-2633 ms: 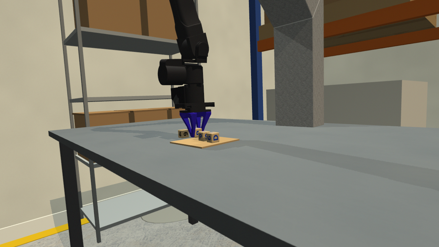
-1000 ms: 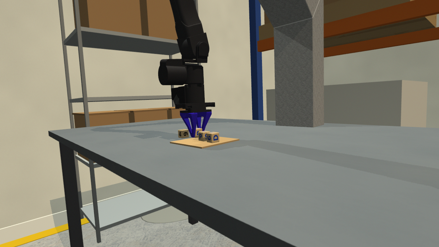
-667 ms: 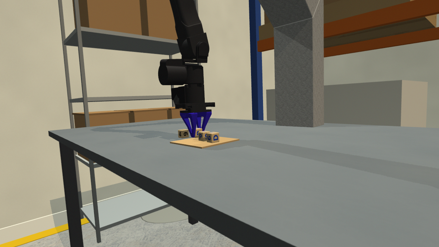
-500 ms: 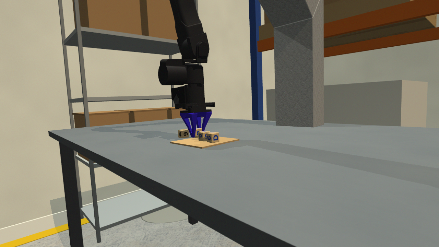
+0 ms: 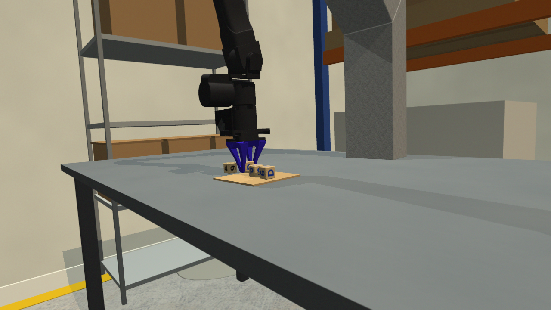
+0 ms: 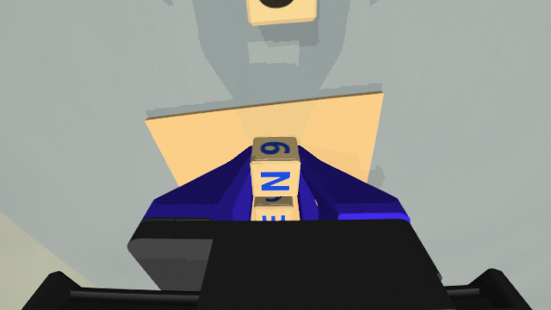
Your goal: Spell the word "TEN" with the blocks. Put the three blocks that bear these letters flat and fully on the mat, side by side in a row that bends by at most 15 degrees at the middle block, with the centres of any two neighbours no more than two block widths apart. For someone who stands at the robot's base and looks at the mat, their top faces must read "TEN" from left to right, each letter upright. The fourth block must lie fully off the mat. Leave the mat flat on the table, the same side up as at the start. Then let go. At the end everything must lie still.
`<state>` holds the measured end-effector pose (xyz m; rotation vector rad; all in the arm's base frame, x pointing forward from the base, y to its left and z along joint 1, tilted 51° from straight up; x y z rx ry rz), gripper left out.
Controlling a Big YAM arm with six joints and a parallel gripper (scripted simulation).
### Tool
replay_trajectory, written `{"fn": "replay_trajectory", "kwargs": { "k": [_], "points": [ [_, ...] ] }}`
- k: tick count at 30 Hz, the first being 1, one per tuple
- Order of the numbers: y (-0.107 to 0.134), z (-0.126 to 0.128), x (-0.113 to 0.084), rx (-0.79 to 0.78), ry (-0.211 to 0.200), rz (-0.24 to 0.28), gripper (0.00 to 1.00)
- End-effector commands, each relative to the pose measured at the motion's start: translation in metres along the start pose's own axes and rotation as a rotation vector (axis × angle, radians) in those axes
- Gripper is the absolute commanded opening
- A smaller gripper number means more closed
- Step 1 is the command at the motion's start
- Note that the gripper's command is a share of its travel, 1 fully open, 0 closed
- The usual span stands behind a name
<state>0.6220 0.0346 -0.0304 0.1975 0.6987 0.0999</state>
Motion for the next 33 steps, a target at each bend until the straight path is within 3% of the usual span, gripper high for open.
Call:
{"fn": "replay_trajectory", "kwargs": {
  "k": [1, 33],
  "points": [
    [0.009, 0.006, -0.001, 0.002, -0.004, 0.007, 0.22],
    [0.007, -0.004, 0.009, 0.004, 0.010, 0.004, 0.22]
  ]
}}
Point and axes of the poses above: the point where the finger pads meet when closed, its own x axis out along the fingers, its own z axis across the jaws, y = z × x, the point moved 2 cm from there along -x, back along the fingers, and after that the axes turned 8 degrees about x, right-handed, at the moved point
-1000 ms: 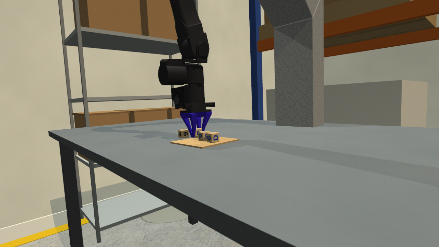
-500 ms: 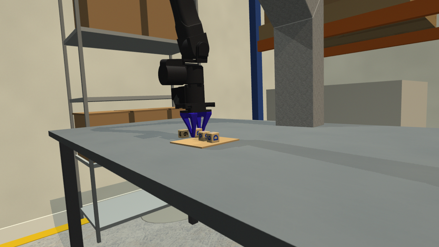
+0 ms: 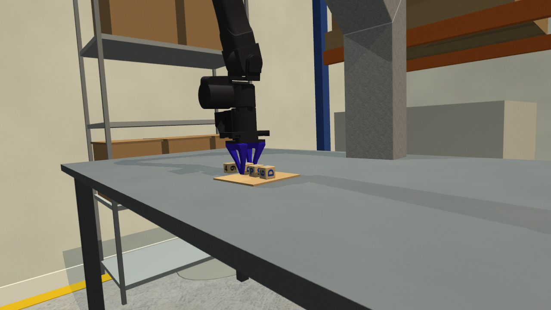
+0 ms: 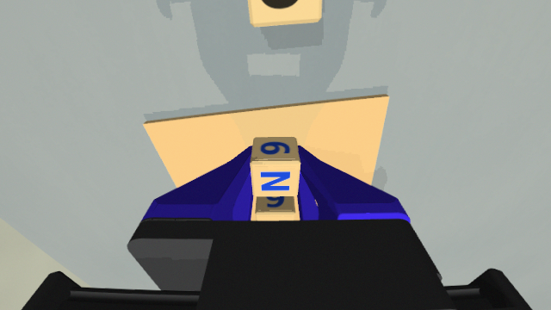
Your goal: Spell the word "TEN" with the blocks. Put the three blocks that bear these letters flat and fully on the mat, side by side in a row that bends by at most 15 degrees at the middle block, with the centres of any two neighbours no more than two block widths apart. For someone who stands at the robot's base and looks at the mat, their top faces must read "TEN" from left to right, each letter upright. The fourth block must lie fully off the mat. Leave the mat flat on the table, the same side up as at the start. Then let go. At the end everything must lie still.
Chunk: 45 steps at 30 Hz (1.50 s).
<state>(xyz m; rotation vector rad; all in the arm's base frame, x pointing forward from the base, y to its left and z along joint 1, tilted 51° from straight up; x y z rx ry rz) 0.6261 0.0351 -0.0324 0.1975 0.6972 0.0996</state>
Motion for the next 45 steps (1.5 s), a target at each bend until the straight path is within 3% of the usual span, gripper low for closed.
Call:
{"fn": "replay_trajectory", "kwargs": {
  "k": [1, 15, 25, 45],
  "points": [
    [0.0076, -0.0030, 0.0034, 0.003, 0.009, 0.005, 0.22],
    [0.0077, -0.0024, 0.0032, 0.003, 0.008, 0.005, 0.22],
    [0.0077, -0.0024, 0.0032, 0.003, 0.008, 0.005, 0.37],
    [0.0077, -0.0024, 0.0032, 0.003, 0.008, 0.005, 0.47]
  ]
}}
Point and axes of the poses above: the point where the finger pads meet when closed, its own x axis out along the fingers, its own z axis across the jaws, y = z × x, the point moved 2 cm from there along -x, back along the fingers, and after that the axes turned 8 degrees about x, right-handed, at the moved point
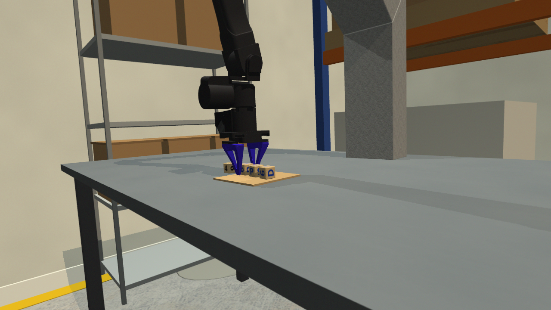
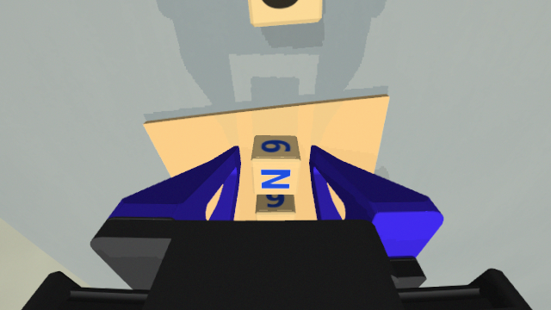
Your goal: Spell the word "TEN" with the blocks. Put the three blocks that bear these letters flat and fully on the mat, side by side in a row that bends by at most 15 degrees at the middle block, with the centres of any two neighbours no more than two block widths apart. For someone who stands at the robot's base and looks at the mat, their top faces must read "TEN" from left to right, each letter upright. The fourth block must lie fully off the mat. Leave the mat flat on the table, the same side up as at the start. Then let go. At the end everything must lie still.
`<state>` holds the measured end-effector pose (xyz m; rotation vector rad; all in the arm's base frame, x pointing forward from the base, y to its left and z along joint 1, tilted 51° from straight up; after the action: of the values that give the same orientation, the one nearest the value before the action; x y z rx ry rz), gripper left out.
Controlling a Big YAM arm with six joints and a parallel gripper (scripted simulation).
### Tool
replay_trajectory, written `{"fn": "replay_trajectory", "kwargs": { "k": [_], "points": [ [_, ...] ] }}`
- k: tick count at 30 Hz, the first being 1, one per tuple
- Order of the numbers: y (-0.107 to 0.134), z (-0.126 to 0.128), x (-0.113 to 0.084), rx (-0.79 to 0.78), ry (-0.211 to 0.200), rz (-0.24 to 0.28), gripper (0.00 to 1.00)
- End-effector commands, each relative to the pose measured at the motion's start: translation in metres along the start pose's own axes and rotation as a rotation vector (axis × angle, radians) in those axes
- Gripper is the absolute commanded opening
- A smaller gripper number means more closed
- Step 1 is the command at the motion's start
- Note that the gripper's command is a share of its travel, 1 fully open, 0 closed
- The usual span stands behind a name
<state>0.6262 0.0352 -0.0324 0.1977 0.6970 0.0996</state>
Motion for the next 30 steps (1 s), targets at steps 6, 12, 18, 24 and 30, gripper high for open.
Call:
{"fn": "replay_trajectory", "kwargs": {
  "k": [6, 12, 18, 24, 30],
  "points": [
    [0.008, -0.002, 0.003, 0.002, 0.008, 0.005, 0.47],
    [0.008, 0.000, 0.001, 0.002, 0.004, 0.006, 0.47],
    [0.010, 0.003, -0.007, 0.000, -0.002, 0.007, 0.47],
    [0.007, -0.008, -0.011, 0.001, 0.019, 0.003, 0.47],
    [0.003, 0.000, -0.023, 0.000, 0.004, 0.000, 0.47]
  ]
}}
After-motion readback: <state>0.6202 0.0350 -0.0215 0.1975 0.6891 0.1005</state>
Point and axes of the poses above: the point where the finger pads meet when closed, its own x axis out along the fingers, its own z axis across the jaws, y = z × x, the point moved 2 cm from there along -x, back along the fingers, and after that the axes turned 8 degrees about x, right-handed, at the moved point
